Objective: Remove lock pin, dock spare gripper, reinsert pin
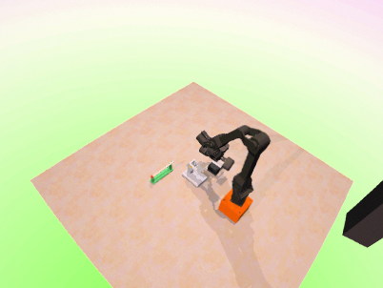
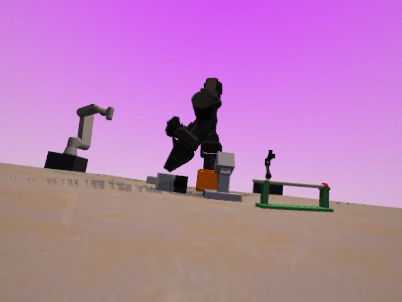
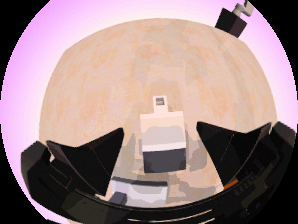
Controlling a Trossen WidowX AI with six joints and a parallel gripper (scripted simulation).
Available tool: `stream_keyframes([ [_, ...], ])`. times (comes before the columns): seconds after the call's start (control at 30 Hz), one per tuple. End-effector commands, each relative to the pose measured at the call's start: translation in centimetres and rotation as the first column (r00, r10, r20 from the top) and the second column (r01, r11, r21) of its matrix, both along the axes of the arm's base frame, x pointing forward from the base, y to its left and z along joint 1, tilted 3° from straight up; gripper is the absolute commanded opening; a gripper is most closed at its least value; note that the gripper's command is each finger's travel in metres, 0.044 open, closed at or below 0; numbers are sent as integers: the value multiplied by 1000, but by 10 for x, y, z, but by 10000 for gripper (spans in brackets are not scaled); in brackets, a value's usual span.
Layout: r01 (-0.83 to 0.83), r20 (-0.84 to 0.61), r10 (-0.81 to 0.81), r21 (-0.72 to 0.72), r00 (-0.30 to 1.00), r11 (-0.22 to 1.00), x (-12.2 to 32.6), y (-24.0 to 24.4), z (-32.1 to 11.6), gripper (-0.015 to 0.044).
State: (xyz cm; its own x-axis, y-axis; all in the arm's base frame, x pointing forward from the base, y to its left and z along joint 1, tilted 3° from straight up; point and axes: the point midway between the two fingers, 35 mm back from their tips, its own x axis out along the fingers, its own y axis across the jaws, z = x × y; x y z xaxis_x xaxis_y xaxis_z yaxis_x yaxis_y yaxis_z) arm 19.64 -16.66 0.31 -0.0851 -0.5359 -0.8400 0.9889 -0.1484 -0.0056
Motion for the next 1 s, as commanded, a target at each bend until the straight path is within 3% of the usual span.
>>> stream_keyframes([
  [0.0,-2,-7,2,4,1000,1000,-2,1,-8,440],
  [0.93,-2,-7,2,5,1000,1000,-4,1,-48,440],
  [0.97,-2,-7,2,5,1000,1000,-4,1,-48,414],
])
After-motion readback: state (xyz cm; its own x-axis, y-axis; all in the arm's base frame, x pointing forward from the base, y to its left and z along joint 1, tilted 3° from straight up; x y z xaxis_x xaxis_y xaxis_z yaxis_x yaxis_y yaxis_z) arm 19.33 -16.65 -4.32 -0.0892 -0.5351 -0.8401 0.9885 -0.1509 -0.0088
